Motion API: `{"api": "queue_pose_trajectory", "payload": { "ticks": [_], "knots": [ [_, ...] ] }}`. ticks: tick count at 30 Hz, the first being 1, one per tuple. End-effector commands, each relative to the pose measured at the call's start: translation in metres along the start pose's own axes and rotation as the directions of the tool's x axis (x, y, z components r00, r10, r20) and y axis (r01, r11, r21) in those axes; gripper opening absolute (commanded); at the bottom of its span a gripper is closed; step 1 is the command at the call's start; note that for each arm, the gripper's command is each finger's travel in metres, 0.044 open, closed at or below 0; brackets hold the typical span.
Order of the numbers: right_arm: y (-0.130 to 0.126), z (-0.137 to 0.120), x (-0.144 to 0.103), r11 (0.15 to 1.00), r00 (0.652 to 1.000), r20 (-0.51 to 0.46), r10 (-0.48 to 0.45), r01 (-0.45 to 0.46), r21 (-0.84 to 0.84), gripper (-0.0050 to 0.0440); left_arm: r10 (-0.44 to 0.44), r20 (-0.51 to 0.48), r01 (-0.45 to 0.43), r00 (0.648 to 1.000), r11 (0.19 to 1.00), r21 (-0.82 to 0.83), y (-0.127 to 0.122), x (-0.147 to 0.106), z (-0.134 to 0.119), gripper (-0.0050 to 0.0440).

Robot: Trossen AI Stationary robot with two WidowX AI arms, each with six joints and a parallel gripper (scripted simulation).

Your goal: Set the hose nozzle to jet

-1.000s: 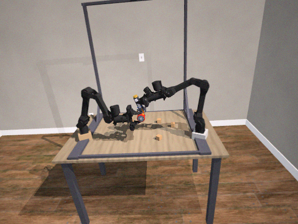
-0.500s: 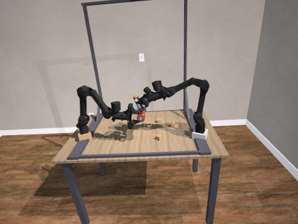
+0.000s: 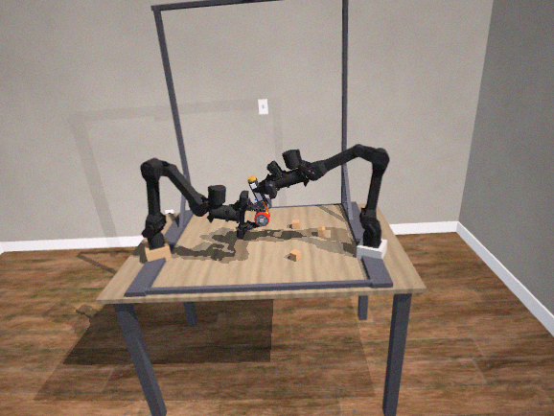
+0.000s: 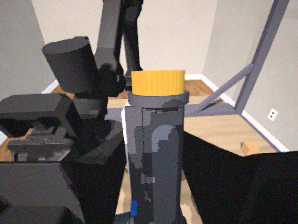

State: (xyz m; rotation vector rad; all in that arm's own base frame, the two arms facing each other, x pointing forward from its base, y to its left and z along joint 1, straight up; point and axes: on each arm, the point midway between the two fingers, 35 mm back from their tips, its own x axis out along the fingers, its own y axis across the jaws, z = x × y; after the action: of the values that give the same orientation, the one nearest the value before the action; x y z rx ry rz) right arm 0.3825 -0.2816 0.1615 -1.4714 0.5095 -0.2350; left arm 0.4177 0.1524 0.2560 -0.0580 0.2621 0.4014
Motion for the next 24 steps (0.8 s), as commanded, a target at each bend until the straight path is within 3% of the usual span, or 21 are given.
{"api": "queue_pose_trajectory", "payload": {
  "ticks": [1, 4, 6, 15, 16, 17, 24],
  "knots": [
    [-0.0119, -0.0004, -0.0022, 0.998, 0.998, -0.005, 0.063, -0.063, -0.003, 0.0000, 0.000, 0.049, 0.000, 0.999, 1.000, 0.003, 0.0001, -0.0053, 0.0183, 0.0170],
    [-0.0103, -0.0005, -0.0014, 1.000, 1.000, -0.005, 0.029, -0.029, -0.003, 0.0000, 0.000, 0.049, 0.000, 0.999, 1.000, 0.003, 0.0001, -0.0053, 0.0183, 0.0170],
    [-0.0130, -0.0004, -0.0023, 0.994, 0.994, -0.006, 0.113, -0.113, -0.002, 0.0000, 0.000, 0.049, 0.000, 0.999, 1.000, 0.003, 0.0001, -0.0053, 0.0183, 0.0170],
    [-0.0137, -0.0004, -0.0021, 0.965, 0.965, -0.009, 0.262, -0.262, 0.002, 0.0000, 0.000, 0.049, 0.000, 0.999, 1.000, 0.003, 0.0001, -0.0053, 0.0183, 0.0170],
    [-0.0116, -0.0005, -0.0015, 0.973, 0.973, -0.009, 0.230, -0.230, 0.002, 0.0000, 0.000, 0.049, 0.000, 0.999, 1.000, 0.003, 0.0001, -0.0053, 0.0183, 0.0170],
    [-0.0112, -0.0004, -0.0018, 0.976, 0.975, -0.008, 0.220, -0.220, 0.002, 0.0408, 0.000, 0.049, 0.000, 0.999, 1.000, 0.003, 0.0001, -0.0053, 0.0183, 0.0170],
    [-0.0112, -0.0004, -0.0018, 0.976, 0.975, -0.008, 0.220, -0.220, 0.002, 0.0408, 0.000, 0.049, 0.000, 0.999, 1.000, 0.003, 0.0001, -0.0053, 0.0183, 0.0170]
  ]
}}
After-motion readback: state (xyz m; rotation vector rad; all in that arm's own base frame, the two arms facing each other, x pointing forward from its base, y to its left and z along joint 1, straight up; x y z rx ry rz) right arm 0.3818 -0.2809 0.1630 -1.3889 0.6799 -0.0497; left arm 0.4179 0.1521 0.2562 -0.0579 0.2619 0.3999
